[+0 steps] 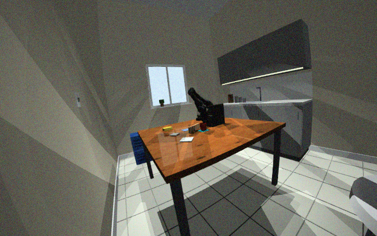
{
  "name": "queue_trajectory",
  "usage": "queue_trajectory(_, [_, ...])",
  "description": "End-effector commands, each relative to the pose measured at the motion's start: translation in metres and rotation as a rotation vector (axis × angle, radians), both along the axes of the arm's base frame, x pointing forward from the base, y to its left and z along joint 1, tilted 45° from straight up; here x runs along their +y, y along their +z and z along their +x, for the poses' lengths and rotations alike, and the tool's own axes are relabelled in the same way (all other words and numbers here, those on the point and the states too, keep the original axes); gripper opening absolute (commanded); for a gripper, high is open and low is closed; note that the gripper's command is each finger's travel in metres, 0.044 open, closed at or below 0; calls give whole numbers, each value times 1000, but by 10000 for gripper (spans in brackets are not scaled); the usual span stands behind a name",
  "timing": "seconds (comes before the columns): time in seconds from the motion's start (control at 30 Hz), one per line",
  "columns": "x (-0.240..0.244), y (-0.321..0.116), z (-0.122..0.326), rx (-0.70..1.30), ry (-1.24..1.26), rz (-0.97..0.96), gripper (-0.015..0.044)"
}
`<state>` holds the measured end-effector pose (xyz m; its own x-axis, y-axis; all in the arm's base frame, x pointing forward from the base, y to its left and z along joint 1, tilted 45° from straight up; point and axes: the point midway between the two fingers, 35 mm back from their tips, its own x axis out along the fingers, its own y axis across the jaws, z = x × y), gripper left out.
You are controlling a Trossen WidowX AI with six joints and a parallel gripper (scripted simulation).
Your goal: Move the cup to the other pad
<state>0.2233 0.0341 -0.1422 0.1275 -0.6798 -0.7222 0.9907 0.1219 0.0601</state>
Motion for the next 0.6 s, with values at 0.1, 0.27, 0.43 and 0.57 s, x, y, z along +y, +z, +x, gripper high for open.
queue_trajectory(0.1, [0,0,0,0,0,0,0])
queue_trajectory(0.27, [0,0,0,0,0,0,0])
queue_trajectory(0.43, [0,0,0,0,0,0,53])
queue_trajectory(0.57, [0,0,0,0,0,0,128])
